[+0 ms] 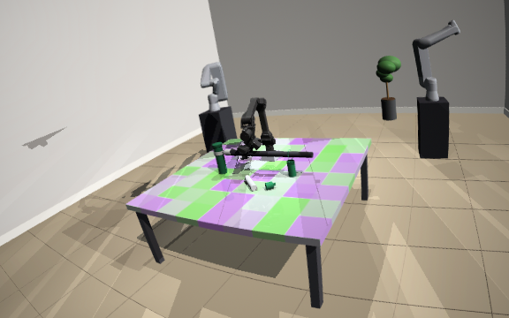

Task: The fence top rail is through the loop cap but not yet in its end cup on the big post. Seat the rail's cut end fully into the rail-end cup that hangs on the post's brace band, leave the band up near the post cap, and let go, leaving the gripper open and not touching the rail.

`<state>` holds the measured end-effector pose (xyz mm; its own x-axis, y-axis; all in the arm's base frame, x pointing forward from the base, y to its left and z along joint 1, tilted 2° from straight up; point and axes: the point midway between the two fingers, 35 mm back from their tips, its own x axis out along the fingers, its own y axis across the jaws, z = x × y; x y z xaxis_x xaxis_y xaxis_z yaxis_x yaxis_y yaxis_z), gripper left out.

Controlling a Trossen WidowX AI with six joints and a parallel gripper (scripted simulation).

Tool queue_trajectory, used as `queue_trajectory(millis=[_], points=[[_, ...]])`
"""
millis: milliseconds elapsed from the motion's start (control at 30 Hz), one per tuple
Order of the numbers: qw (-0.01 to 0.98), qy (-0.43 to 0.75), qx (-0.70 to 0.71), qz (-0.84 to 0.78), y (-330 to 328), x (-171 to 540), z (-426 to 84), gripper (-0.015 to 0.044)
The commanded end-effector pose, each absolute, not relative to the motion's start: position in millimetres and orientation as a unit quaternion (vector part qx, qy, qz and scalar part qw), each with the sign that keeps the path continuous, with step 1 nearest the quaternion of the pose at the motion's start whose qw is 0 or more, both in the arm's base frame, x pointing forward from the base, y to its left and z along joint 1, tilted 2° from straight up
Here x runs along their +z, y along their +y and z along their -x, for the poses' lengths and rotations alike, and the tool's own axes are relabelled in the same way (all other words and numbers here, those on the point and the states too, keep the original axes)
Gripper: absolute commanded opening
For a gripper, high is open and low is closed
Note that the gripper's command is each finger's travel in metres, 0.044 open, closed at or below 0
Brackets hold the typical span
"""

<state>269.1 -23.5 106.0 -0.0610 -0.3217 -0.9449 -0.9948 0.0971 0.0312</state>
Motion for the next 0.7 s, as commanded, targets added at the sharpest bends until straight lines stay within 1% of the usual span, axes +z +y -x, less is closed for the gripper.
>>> queue_trajectory(millis=[0, 667], points=[[0.418, 0.610, 0.396, 0.544, -27.2, 109.3, -270.0, 0.0000], [0.420, 0.609, 0.399, 0.542, -26.5, 108.5, -269.8, 0.0000]])
